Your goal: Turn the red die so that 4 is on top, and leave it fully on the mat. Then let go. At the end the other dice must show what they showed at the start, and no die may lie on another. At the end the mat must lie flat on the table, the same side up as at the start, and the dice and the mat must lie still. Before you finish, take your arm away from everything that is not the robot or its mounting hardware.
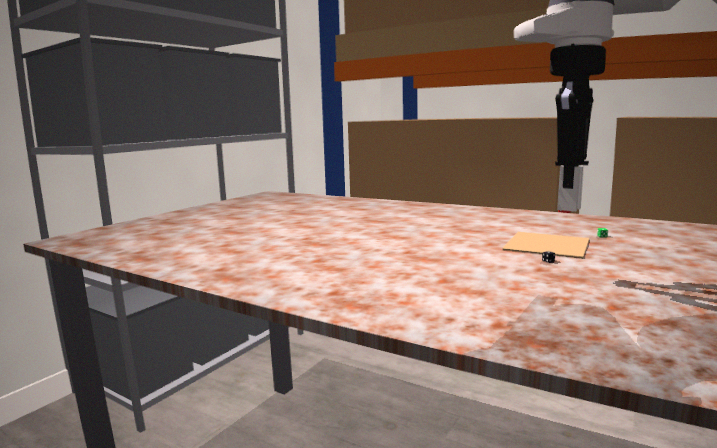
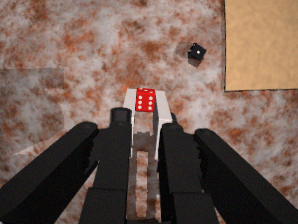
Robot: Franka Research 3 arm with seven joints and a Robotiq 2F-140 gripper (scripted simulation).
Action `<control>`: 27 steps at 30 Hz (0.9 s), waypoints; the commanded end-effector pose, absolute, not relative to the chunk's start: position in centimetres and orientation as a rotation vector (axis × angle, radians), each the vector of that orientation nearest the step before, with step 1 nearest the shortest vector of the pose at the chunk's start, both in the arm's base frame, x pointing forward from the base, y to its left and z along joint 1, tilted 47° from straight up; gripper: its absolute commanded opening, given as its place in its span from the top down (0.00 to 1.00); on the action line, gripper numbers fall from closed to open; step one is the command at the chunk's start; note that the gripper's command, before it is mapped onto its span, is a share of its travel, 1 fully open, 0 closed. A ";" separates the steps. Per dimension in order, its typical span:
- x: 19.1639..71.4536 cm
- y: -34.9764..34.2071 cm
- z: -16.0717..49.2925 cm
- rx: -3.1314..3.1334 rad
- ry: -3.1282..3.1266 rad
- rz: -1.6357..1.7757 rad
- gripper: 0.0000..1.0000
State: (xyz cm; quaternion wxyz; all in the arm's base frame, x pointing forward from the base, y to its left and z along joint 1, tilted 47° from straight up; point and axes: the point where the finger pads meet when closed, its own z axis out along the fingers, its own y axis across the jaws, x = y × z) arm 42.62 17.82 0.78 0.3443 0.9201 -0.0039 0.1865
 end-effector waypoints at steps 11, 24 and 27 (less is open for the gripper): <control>43.7 16.2 2.7 2.387 -0.321 0.604 0.93; 44.6 15.0 4.3 2.362 -0.626 0.720 0.93; 44.8 14.6 4.7 2.351 -0.699 0.746 0.93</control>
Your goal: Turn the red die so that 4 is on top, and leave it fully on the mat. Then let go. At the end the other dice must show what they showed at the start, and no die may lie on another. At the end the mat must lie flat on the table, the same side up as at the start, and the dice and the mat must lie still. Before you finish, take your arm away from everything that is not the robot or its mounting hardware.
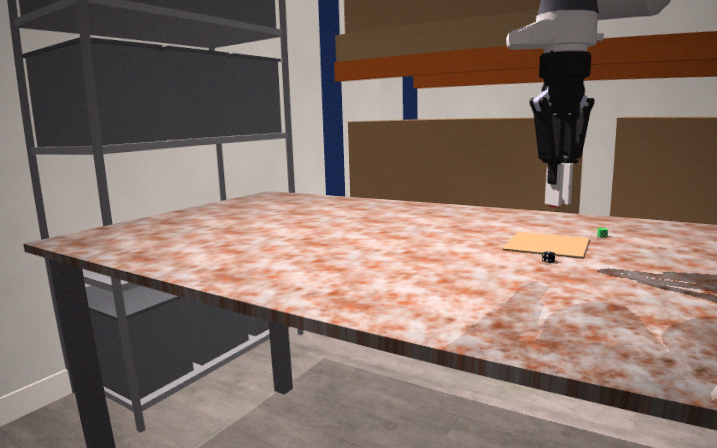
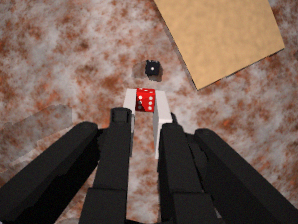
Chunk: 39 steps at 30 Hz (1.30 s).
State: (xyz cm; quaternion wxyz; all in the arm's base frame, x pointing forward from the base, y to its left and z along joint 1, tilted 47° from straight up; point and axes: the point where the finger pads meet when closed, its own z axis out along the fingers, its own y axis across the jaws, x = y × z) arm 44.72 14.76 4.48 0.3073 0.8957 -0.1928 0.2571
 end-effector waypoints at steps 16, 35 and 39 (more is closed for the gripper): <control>45.8 13.1 6.6 2.271 -1.065 0.873 0.93; 46.7 11.2 8.8 2.111 -1.502 1.008 0.93; 46.8 10.9 9.0 2.090 -1.547 1.021 0.93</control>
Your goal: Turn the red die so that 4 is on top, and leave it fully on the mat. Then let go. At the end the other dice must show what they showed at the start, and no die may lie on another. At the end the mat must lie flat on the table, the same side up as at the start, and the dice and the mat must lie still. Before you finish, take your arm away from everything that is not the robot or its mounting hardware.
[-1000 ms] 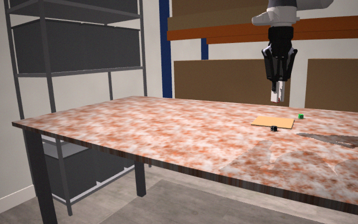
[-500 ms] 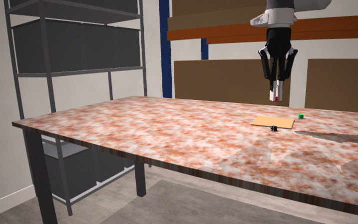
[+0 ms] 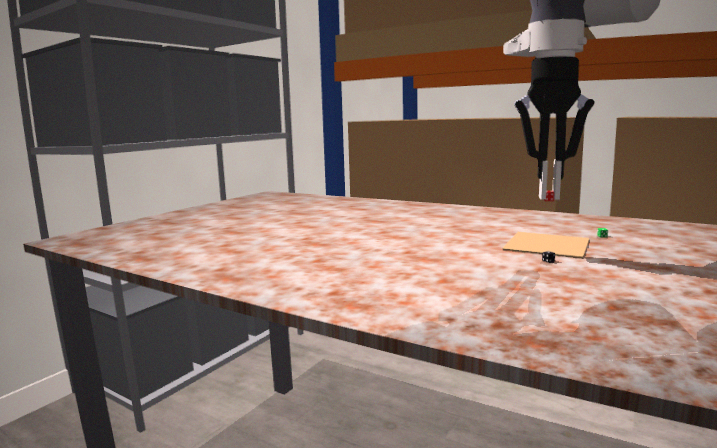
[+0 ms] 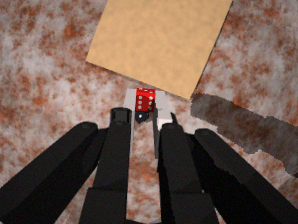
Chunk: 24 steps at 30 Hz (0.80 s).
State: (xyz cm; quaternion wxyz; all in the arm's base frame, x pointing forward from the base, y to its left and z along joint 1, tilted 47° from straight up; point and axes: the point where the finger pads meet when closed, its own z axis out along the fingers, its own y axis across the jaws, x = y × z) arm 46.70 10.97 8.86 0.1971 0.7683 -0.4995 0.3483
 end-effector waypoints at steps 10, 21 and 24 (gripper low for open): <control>47.2 9.7 10.3 1.948 -1.815 1.092 0.93; 47.6 8.6 11.5 1.790 -2.055 1.149 0.93; 47.6 8.3 11.8 1.743 -2.119 1.162 0.93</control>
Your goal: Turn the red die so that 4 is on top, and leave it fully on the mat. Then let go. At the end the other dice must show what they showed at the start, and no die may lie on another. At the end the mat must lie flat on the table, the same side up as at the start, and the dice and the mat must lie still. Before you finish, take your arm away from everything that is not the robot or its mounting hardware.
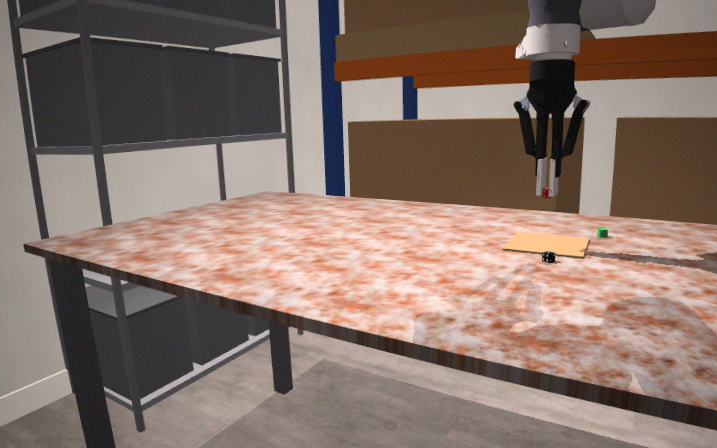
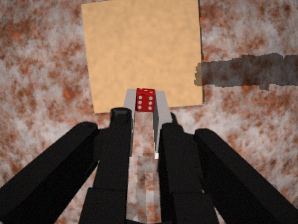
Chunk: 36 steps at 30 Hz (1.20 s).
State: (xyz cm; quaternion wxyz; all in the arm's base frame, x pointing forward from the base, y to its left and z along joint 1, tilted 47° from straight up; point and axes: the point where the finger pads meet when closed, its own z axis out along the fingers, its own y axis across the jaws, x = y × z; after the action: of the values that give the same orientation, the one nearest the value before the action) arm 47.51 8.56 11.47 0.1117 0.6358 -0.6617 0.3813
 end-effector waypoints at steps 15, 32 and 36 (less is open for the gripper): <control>47.9 6.8 13.2 1.484 -2.419 1.217 0.93; 54.5 4.3 18.6 1.583 -2.587 1.351 0.93; 57.2 2.9 21.5 1.681 -2.674 1.398 0.93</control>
State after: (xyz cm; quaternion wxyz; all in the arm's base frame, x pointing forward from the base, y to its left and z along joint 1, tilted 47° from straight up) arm 55.20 2.06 20.02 -0.0887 0.4792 -0.7688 0.4141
